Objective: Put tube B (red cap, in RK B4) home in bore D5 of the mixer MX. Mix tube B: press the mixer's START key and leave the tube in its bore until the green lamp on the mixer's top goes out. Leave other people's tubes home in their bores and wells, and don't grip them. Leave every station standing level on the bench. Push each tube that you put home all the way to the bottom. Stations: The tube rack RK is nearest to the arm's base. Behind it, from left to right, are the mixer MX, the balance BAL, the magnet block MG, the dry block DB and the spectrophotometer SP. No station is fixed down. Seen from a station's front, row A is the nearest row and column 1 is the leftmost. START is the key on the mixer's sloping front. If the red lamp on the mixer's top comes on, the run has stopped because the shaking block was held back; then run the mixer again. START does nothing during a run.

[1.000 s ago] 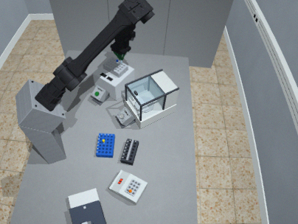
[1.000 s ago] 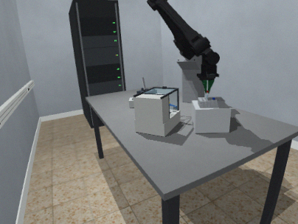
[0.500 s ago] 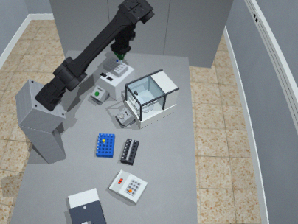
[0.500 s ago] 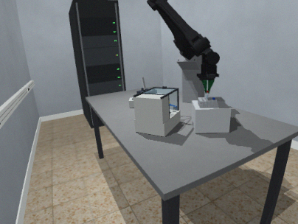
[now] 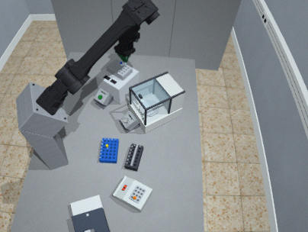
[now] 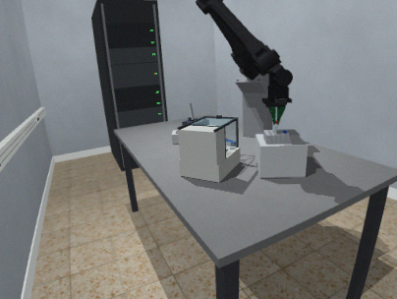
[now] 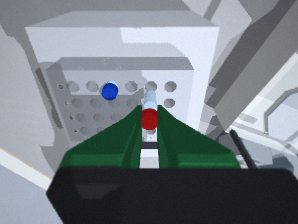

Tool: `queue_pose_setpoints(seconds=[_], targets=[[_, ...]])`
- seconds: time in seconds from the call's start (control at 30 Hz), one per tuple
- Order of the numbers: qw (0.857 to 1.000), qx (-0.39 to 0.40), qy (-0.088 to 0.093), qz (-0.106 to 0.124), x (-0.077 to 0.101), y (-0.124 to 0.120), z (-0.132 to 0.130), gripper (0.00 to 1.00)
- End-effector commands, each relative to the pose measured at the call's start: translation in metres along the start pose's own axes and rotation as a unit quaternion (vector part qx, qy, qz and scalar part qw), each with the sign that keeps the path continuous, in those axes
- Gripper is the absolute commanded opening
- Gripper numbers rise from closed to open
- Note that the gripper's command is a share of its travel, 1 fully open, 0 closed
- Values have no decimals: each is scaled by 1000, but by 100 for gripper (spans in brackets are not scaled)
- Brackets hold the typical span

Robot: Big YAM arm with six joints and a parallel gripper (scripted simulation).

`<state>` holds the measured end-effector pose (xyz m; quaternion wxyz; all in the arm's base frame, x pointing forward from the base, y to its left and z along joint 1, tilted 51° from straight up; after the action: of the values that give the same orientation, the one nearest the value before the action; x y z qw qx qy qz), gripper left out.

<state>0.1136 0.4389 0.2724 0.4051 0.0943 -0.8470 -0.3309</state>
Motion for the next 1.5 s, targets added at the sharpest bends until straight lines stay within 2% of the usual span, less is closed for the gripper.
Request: queue_pose_setpoints(seconds=[0.0, 0.7, 0.77, 1.03, 1.47], targets=[[1000, 2, 3, -2, -2, 3, 11, 9], [1000, 5, 4, 1, 1, 2, 12, 9], [1000, -3, 2, -5, -3, 6, 7, 9], [1000, -2, -4, 1, -10, 4, -1, 9], [1000, 3, -4, 5, -15, -1, 0, 9]])
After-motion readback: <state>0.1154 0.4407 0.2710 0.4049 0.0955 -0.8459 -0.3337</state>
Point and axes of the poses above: the point where the finger pads meet when closed, its own x axis back along the fingers, its own z axis across the jaws, y = z × x, the point moved 10 cm from there along x, back along the fingers, and after that the axes turned 5 degrees about x, right-handed, at the moved point
